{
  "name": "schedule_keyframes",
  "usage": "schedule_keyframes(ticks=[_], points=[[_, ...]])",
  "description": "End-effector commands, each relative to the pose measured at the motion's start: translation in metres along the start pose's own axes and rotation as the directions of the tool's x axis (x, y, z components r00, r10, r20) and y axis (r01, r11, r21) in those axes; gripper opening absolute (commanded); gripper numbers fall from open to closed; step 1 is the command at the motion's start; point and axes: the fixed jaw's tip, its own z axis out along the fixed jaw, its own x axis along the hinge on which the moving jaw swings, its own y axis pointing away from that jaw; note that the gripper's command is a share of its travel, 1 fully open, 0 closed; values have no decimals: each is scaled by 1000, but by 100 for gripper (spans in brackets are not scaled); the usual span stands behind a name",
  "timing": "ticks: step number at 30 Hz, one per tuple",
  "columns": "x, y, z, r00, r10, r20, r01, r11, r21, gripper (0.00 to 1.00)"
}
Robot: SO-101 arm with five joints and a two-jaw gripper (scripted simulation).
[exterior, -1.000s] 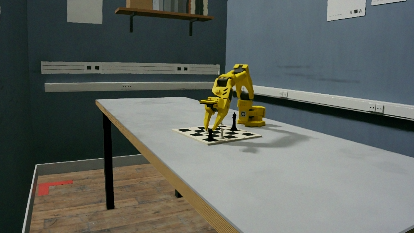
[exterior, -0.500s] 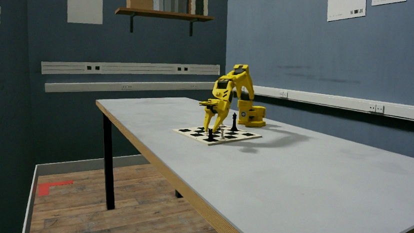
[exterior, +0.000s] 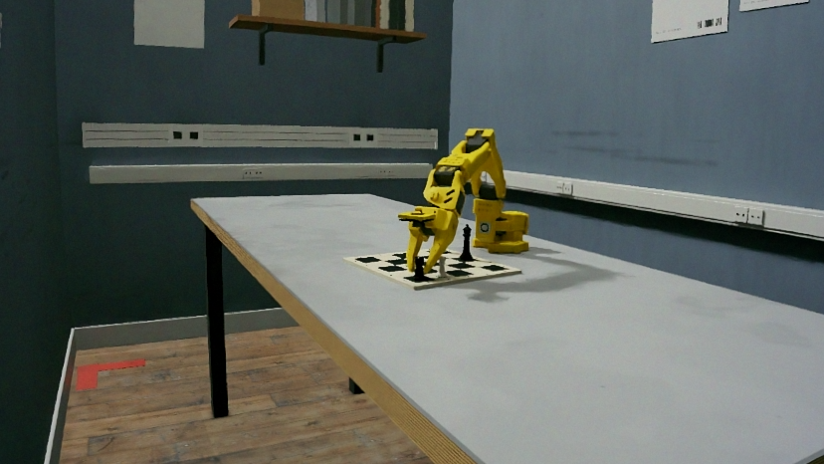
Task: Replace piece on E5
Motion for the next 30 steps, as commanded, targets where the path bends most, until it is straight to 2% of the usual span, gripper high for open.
schedule_keyframes(ticks=[1, 30], points=[[8, -3, 5, 999, 17, -29, -17, 1000, 4, 12], [8, -3, 2, 999, 17, -29, -17, 1000, 4, 12]])
